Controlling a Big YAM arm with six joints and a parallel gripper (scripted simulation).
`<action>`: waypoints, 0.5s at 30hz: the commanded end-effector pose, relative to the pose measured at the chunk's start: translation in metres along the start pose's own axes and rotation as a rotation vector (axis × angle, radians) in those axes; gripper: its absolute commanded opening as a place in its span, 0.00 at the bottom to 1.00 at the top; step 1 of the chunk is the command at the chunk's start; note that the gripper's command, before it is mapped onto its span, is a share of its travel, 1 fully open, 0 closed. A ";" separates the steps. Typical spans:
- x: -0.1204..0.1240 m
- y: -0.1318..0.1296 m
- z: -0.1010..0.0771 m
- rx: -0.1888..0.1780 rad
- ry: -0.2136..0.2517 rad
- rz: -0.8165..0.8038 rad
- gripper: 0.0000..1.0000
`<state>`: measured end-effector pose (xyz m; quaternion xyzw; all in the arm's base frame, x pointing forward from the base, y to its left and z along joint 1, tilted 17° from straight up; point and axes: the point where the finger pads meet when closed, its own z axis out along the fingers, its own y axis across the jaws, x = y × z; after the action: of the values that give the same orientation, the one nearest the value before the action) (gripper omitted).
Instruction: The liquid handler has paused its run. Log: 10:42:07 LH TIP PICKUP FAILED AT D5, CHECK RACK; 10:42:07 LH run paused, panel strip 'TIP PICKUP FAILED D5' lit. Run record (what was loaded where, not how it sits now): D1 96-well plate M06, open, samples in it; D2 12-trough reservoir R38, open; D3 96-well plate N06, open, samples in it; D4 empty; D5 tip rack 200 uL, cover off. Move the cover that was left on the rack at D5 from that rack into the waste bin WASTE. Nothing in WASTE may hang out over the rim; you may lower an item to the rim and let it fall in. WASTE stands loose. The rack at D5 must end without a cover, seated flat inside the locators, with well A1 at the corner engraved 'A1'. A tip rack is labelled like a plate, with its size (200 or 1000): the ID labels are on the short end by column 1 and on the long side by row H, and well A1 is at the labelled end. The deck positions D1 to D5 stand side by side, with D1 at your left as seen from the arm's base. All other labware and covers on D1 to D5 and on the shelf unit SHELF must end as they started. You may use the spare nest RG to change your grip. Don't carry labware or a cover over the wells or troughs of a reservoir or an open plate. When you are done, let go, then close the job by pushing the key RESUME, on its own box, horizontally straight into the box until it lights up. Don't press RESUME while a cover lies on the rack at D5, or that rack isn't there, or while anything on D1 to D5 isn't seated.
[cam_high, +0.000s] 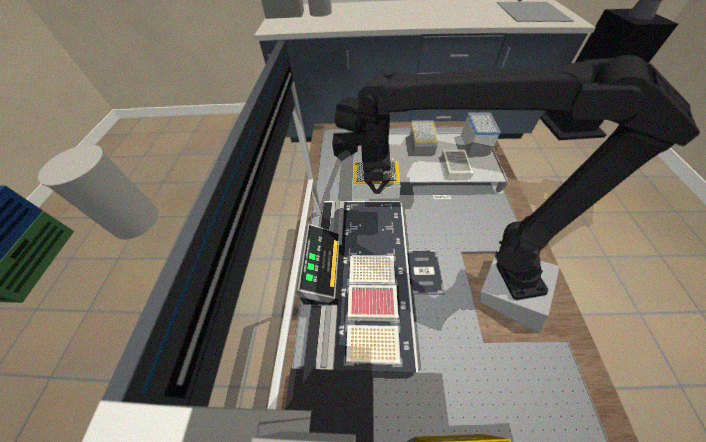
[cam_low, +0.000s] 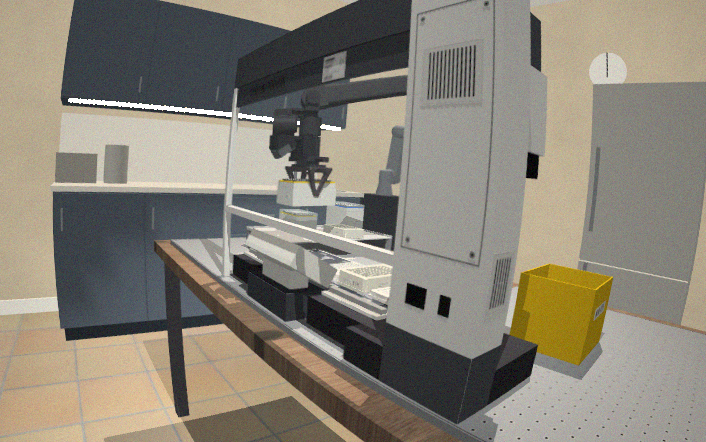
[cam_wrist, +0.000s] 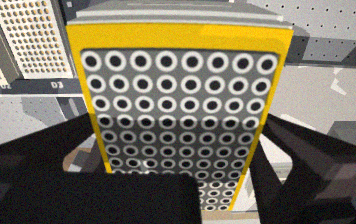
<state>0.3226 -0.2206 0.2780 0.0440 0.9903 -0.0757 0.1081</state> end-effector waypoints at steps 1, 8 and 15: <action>-0.020 -0.007 -0.048 0.045 -0.091 0.002 0.00; -0.019 -0.007 -0.056 0.045 -0.092 0.001 0.00; -0.018 -0.006 -0.067 0.046 -0.092 0.002 0.00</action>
<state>0.3179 -0.2171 0.2993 0.0436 0.9902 -0.0761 0.1087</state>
